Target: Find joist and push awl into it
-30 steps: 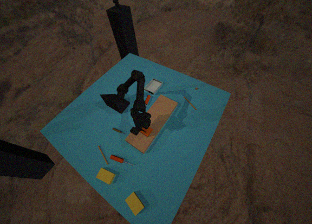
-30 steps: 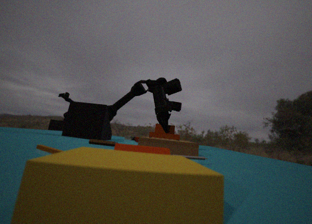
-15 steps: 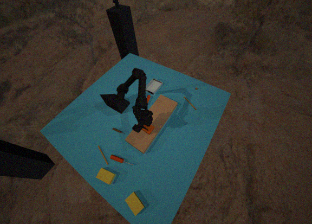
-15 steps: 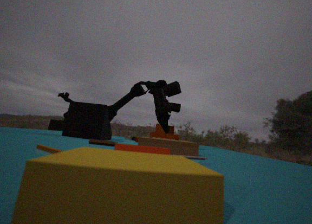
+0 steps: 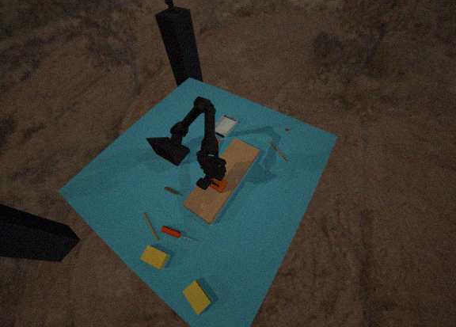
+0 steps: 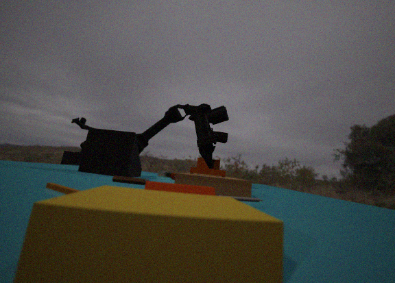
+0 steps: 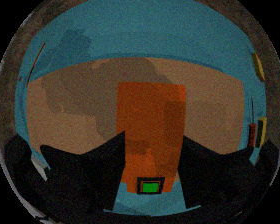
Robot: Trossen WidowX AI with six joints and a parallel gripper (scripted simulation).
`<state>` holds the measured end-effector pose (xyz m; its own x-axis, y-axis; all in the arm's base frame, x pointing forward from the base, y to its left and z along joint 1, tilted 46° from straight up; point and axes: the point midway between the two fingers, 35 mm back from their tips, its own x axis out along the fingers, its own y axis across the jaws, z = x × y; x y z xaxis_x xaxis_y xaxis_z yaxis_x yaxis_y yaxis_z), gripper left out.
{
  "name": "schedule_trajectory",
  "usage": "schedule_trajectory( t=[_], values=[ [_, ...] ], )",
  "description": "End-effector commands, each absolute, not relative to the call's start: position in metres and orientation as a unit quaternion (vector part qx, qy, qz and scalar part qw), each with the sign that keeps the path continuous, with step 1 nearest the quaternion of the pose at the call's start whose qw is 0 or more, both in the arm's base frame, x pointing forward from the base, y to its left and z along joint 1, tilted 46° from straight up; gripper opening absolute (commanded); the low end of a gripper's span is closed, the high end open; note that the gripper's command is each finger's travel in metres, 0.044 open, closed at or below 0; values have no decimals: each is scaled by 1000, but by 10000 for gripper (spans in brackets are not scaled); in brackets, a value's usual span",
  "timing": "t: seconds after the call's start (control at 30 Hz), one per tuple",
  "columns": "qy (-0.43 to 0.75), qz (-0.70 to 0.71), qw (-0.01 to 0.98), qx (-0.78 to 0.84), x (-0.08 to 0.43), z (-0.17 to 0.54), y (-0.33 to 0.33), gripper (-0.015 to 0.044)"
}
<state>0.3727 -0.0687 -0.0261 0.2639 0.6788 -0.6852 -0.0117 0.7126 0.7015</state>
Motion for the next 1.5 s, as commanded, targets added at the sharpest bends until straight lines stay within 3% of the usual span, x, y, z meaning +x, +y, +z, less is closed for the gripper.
schedule_trajectory(
  t=[0.0, 1.47],
  values=[
    [558, 239, 737, 299, 373, -19, -60, 0],
    [558, 240, 736, 300, 372, 29, -12, 0]
  ],
)
